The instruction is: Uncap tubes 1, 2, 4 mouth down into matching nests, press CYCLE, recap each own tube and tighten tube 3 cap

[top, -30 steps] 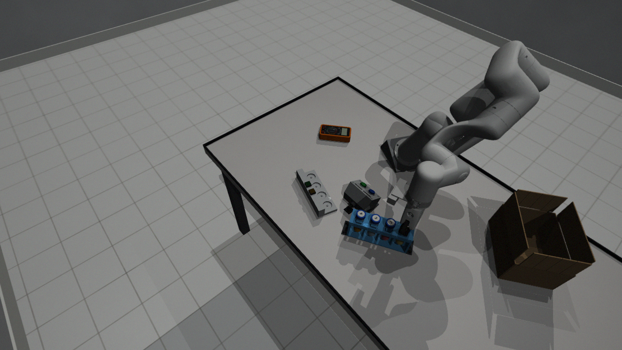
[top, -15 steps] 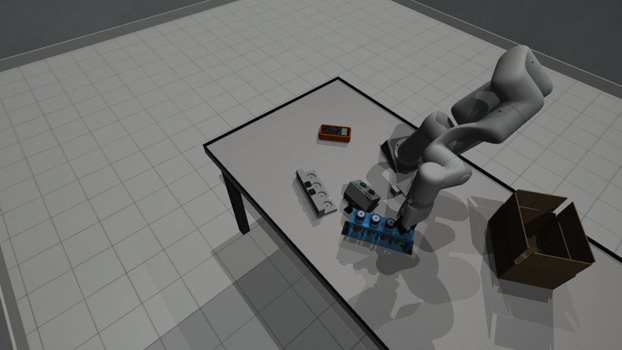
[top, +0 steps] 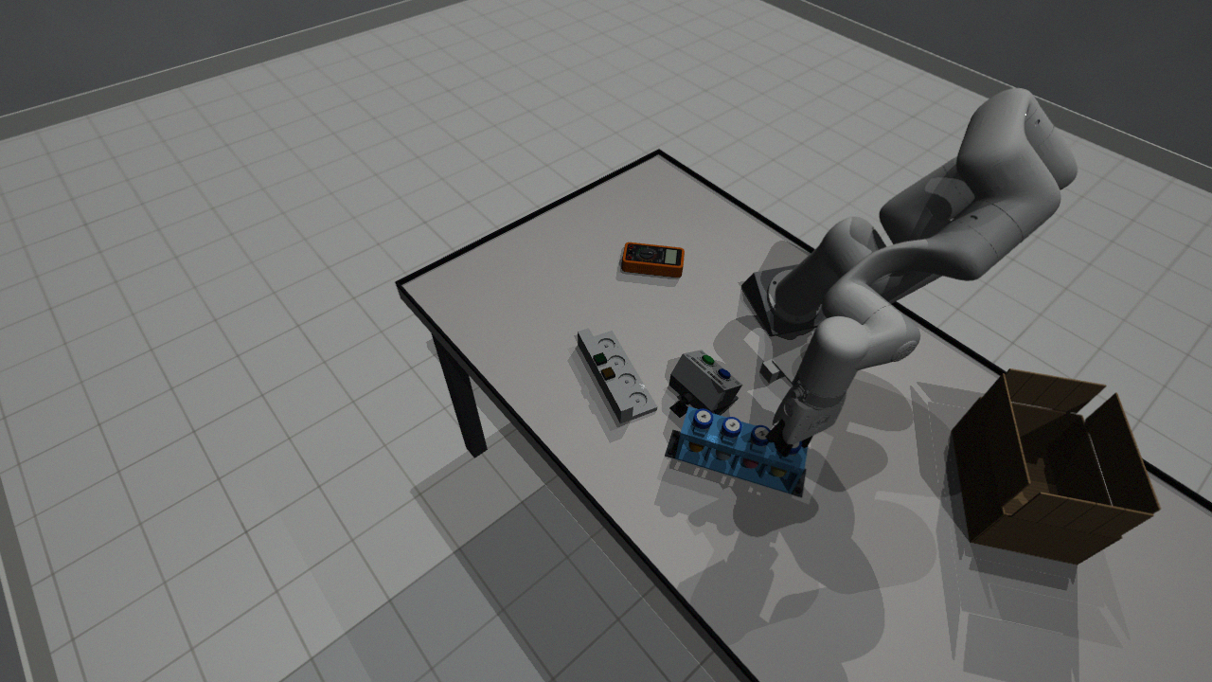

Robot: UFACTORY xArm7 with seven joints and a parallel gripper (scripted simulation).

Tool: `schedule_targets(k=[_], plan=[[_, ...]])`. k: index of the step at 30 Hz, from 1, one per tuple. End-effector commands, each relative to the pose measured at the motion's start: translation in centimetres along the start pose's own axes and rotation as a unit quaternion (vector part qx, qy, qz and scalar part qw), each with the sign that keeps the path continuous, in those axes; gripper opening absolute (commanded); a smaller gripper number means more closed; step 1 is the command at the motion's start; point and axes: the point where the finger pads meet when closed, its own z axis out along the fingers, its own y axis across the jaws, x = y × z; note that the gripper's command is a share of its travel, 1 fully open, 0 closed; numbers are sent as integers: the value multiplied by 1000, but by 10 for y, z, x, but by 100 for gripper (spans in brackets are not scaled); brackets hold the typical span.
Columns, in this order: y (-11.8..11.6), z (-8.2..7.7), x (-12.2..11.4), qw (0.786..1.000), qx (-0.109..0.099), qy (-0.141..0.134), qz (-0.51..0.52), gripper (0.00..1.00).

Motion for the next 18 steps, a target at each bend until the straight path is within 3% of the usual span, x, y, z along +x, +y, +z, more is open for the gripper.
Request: schedule_targets(k=[1, 7, 13, 15, 18], plan=[[-1, -1, -1, 999, 2, -1, -49, 0], [-1, -1, -1, 980, 2, -1, -198, 0], [-1, -2, -1, 940, 2, 0, -342, 0], [-1, -2, -1, 940, 2, 0, -342, 0], [-1, -2, -1, 911, 2, 0, -412, 0]])
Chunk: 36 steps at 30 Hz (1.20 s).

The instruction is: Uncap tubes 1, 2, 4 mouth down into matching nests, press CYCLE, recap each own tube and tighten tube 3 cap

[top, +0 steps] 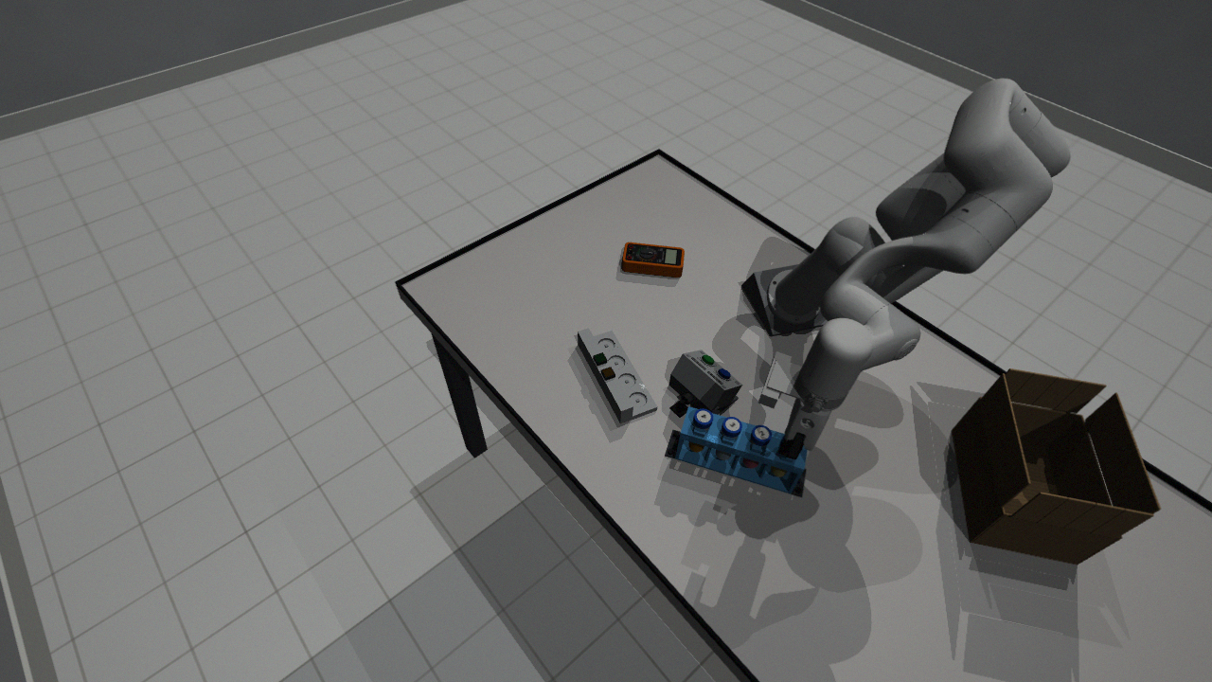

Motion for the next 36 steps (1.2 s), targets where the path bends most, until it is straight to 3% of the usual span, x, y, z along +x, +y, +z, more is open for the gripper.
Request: schedule_targets(k=[1, 6, 12, 14, 17, 23, 24, 36], plan=[[-1, -1, 0, 994, 6, -8, -111, 0], [-1, -2, 0, 972, 7, -7, -234, 0], [-1, -2, 0, 926, 8, -6, -377, 0], [-1, -2, 0, 926, 8, -6, -377, 0], [-1, -2, 0, 902, 8, -5, -432, 0], [-1, -2, 0, 902, 8, -5, -432, 0], [-1, -2, 0, 902, 8, -5, -432, 46], [-1, -2, 0, 902, 8, -5, -432, 46]])
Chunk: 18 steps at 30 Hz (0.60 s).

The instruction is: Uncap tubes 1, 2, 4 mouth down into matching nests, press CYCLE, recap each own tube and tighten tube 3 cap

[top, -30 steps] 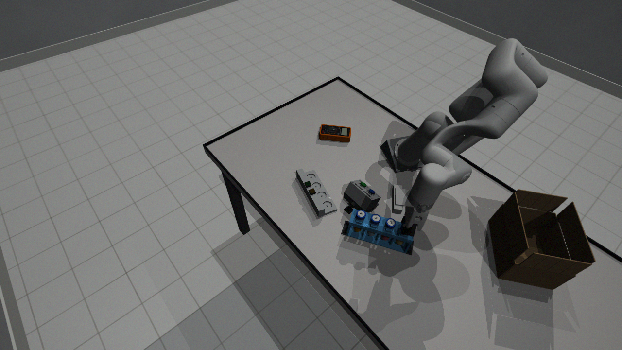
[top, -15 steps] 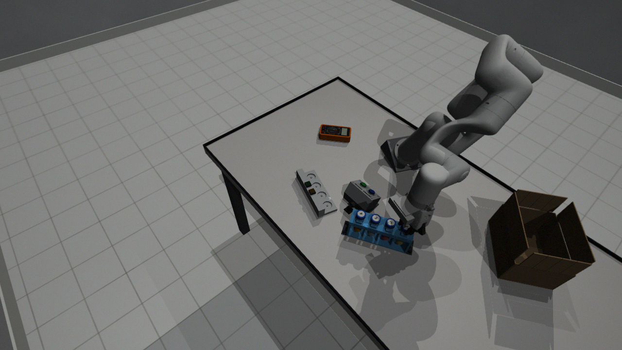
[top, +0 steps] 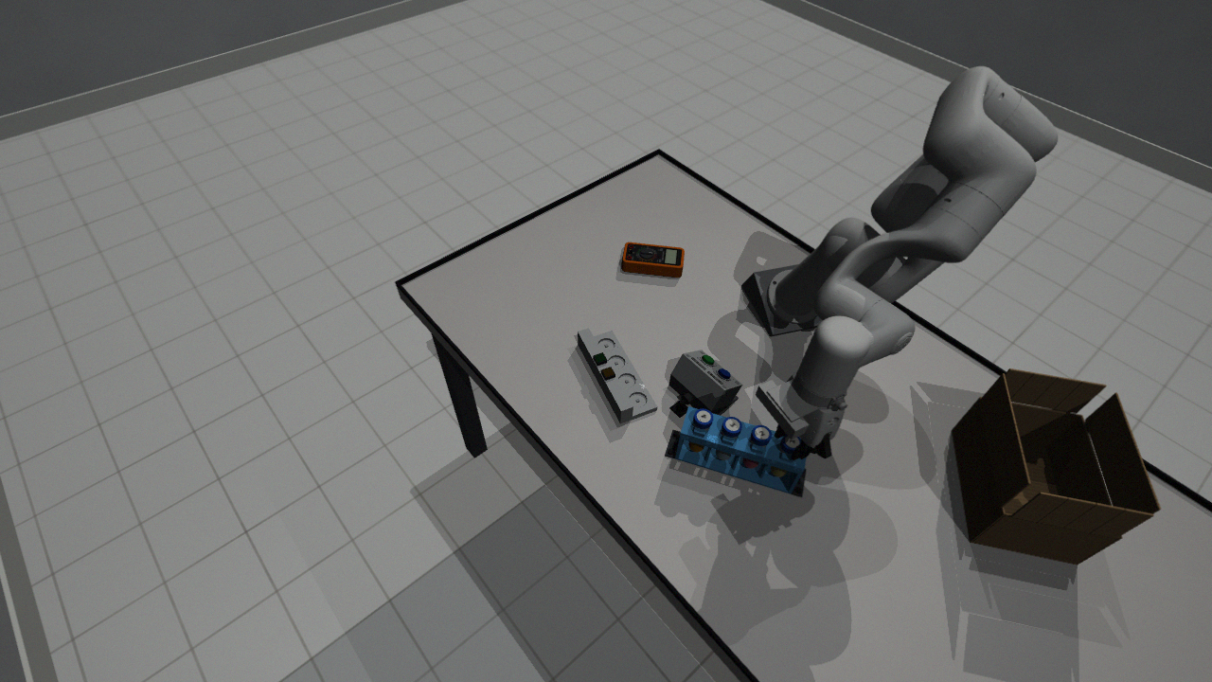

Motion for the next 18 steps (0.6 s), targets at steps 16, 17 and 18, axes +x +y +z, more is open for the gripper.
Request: schedule_targets(k=[16, 17, 18], plan=[[-1, -1, 1, 910, 3, 1, 414, 46], [-1, -1, 1, 900, 3, 1, 435, 46], [-1, -1, 1, 889, 3, 0, 458, 46]])
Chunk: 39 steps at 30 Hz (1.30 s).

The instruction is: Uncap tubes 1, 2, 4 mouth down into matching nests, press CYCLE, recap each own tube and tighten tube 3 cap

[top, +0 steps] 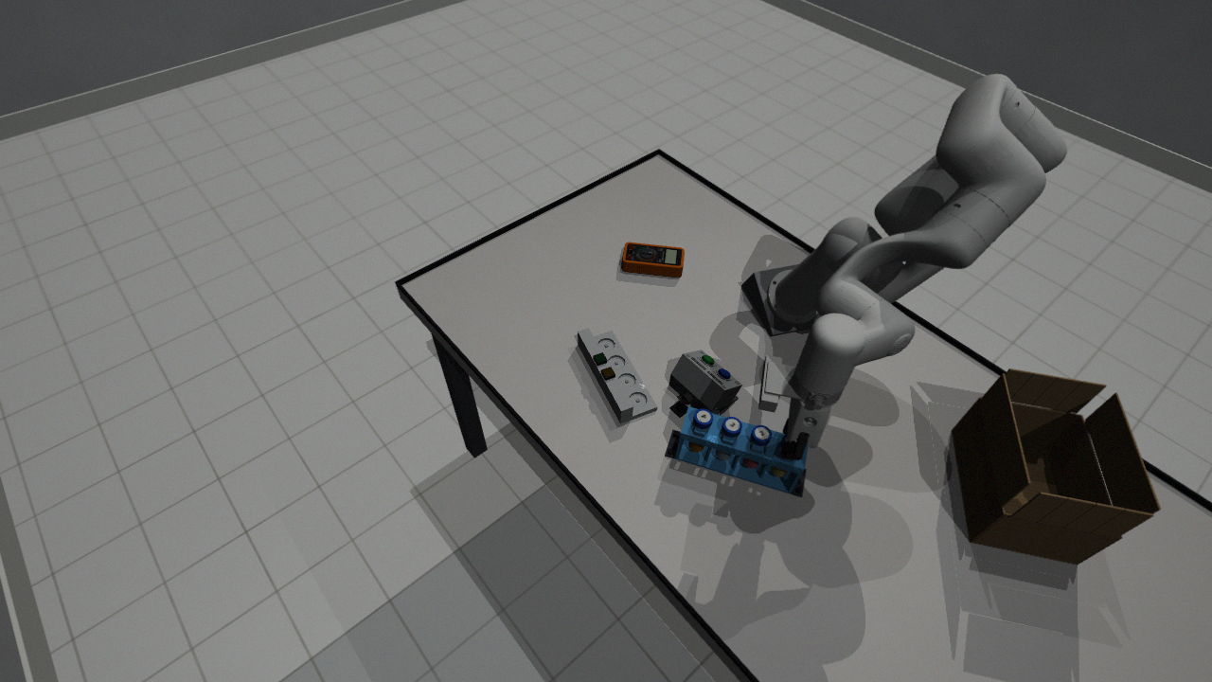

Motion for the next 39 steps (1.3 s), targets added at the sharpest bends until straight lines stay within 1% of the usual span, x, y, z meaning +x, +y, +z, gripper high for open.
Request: schedule_targets(k=[1, 5, 9, 11, 12, 13, 20, 21, 35, 39], plan=[[-1, -1, 0, 990, -4, 11, 139, 46], [-1, -1, 0, 971, -3, 11, 237, 46], [-1, -1, 0, 943, -2, 11, 333, 46], [-1, -1, 0, 943, -2, 11, 333, 46], [-1, -1, 0, 924, -2, 12, 381, 46], [-1, -1, 0, 912, -1, 12, 411, 46], [-1, -2, 0, 912, -1, 12, 411, 46], [-1, -2, 0, 912, -1, 12, 411, 0], [-1, -2, 0, 912, -1, 12, 411, 0], [-1, -2, 0, 948, -3, 12, 318, 0]])
